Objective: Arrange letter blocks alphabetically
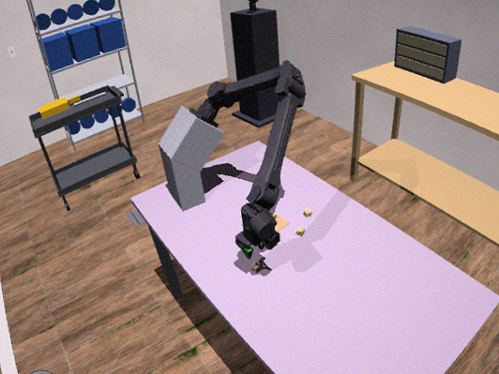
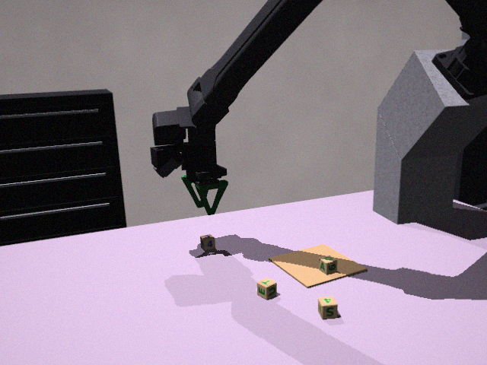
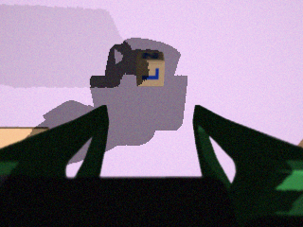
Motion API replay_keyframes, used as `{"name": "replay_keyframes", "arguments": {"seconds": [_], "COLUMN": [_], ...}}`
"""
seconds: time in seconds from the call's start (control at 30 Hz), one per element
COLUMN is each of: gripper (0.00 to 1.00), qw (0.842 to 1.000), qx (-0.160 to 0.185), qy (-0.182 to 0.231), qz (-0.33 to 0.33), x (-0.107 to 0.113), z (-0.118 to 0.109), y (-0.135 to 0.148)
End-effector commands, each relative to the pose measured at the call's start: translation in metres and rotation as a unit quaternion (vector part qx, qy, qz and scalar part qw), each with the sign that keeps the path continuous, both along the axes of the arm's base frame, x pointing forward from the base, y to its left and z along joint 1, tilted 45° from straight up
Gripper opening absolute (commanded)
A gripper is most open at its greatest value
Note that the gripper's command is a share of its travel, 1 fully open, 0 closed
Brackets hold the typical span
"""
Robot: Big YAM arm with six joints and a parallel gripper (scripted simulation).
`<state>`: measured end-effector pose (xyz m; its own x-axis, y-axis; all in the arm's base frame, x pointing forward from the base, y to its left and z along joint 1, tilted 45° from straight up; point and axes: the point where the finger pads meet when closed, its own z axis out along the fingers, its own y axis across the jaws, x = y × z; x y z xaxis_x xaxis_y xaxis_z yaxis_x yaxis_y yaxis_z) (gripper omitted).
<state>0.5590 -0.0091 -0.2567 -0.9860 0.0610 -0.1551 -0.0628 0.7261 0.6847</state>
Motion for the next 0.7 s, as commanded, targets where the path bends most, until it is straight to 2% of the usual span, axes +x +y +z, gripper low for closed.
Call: {"name": "replay_keyframes", "arguments": {"seconds": [0.0, 0.67], "gripper": [0.6, 0.6], "qw": [1.0, 1.0], "qx": [-0.002, -0.002], "qy": [-0.011, -0.01], "qz": [0.0, 0.001], "x": [0.011, 0.0105], "z": [0.0104, 0.0089], "y": [-0.0061, -0.0043]}}
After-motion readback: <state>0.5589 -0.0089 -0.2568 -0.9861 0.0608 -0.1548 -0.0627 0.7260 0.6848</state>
